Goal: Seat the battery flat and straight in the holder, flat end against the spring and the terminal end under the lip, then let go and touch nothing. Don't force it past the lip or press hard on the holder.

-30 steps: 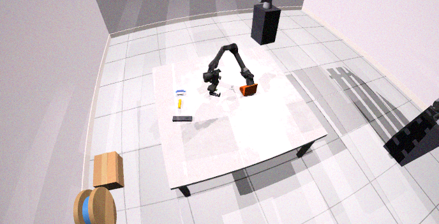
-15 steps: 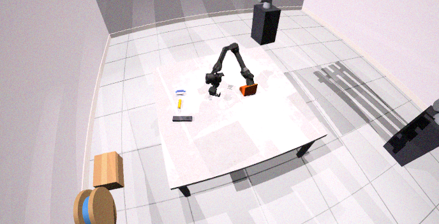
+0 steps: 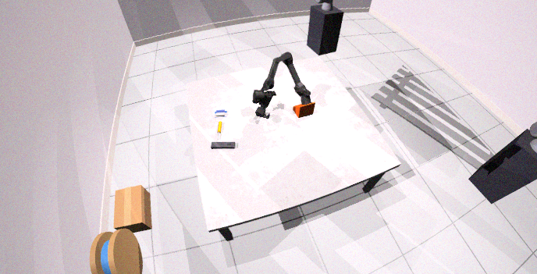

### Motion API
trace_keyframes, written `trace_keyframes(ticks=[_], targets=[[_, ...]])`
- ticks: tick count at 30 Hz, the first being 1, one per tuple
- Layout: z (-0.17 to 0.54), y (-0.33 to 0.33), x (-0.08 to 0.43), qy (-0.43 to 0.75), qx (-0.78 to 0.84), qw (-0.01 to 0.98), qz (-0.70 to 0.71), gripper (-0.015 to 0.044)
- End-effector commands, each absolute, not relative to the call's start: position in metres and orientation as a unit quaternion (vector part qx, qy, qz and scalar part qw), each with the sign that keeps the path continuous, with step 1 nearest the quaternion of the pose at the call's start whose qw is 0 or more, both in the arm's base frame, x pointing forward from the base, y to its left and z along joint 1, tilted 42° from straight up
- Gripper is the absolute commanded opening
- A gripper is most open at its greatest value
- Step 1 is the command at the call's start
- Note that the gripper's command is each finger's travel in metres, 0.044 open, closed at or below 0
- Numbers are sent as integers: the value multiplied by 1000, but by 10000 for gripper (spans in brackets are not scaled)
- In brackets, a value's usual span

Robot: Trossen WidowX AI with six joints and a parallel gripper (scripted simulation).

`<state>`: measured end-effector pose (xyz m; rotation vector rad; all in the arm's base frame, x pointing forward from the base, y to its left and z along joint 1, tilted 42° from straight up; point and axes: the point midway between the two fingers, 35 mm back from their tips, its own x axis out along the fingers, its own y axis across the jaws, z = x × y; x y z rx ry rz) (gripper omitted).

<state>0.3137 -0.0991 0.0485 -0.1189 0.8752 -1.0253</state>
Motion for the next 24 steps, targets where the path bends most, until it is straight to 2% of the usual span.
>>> trace_keyframes(ticks=[1,24], targets=[[48,-100,313,395,-62,785,-473,79],[40,-104,307,349,-91,809,-464,79]])
